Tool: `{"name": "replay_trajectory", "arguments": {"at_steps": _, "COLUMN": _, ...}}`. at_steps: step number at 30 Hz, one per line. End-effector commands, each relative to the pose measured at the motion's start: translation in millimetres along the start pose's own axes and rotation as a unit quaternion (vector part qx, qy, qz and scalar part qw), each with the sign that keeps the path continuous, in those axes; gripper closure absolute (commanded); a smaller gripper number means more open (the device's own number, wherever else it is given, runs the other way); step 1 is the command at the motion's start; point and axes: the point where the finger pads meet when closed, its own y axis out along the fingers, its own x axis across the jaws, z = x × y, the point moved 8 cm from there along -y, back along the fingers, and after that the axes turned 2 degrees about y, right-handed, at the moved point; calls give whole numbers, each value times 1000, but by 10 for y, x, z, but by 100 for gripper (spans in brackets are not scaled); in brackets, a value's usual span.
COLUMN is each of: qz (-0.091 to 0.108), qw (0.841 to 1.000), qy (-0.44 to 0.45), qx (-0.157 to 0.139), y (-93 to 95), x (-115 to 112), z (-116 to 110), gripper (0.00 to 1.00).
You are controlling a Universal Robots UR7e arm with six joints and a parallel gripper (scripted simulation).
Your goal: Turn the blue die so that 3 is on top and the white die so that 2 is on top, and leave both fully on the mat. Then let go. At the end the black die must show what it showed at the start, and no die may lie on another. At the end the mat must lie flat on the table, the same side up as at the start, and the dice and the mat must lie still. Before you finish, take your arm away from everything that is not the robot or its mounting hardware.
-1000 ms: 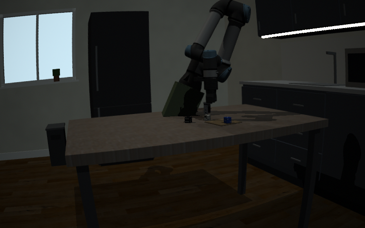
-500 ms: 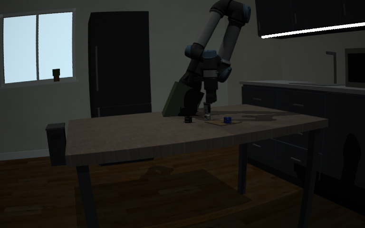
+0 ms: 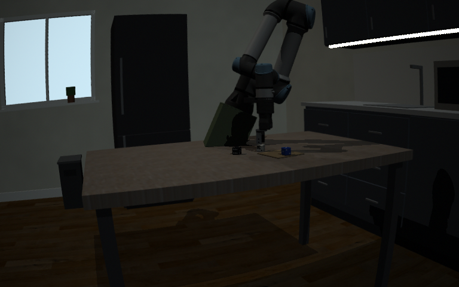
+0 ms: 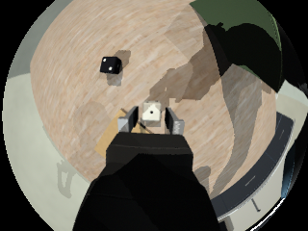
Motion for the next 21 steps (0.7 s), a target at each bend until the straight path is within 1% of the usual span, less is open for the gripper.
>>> {"name": "replay_trajectory", "arguments": {"at_steps": 1, "qz": 0, "qw": 1000, "qy": 0, "qx": 0, "y": 73, "x": -5, "z": -5, "gripper": 13}}
{"name": "replay_trajectory", "arguments": {"at_steps": 13, "qz": 0, "qw": 1000, "qy": 0, "qx": 0, "y": 293, "x": -5, "z": -5, "gripper": 13}}
{"name": "replay_trajectory", "arguments": {"at_steps": 21, "qz": 0, "qw": 1000, "qy": 0, "qx": 0, "y": 336, "x": -5, "z": -5, "gripper": 13}}
